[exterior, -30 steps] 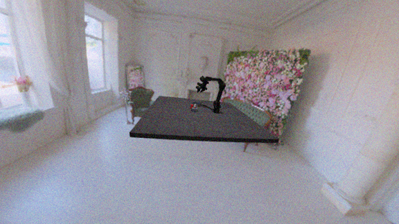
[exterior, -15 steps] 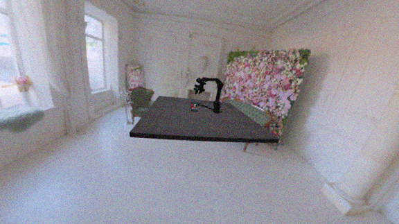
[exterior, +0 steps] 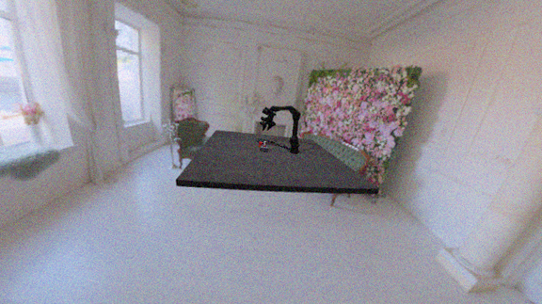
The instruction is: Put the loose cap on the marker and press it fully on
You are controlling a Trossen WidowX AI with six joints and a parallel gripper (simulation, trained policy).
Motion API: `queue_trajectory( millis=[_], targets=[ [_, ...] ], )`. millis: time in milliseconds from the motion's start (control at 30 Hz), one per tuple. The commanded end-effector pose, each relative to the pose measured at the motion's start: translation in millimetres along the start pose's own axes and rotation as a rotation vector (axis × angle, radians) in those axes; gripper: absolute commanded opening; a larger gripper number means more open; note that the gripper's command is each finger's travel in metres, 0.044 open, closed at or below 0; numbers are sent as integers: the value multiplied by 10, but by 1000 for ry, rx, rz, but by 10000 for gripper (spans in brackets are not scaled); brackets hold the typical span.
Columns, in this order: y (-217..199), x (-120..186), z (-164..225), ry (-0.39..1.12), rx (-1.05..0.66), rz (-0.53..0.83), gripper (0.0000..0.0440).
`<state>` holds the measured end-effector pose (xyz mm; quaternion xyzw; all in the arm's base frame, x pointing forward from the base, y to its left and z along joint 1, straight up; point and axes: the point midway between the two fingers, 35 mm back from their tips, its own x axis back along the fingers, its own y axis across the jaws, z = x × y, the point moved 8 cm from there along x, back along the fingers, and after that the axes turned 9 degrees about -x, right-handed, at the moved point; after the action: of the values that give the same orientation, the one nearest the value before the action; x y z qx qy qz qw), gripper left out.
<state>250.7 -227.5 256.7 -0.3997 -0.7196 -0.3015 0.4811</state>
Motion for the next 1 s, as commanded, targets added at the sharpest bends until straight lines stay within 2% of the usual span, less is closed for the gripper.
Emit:
queue_trajectory(
  millis=[0,967],
  targets=[
    [68,-75,1,27,-1,12,319],
    [633,-384,142,172,15,38,318]
  ],
)
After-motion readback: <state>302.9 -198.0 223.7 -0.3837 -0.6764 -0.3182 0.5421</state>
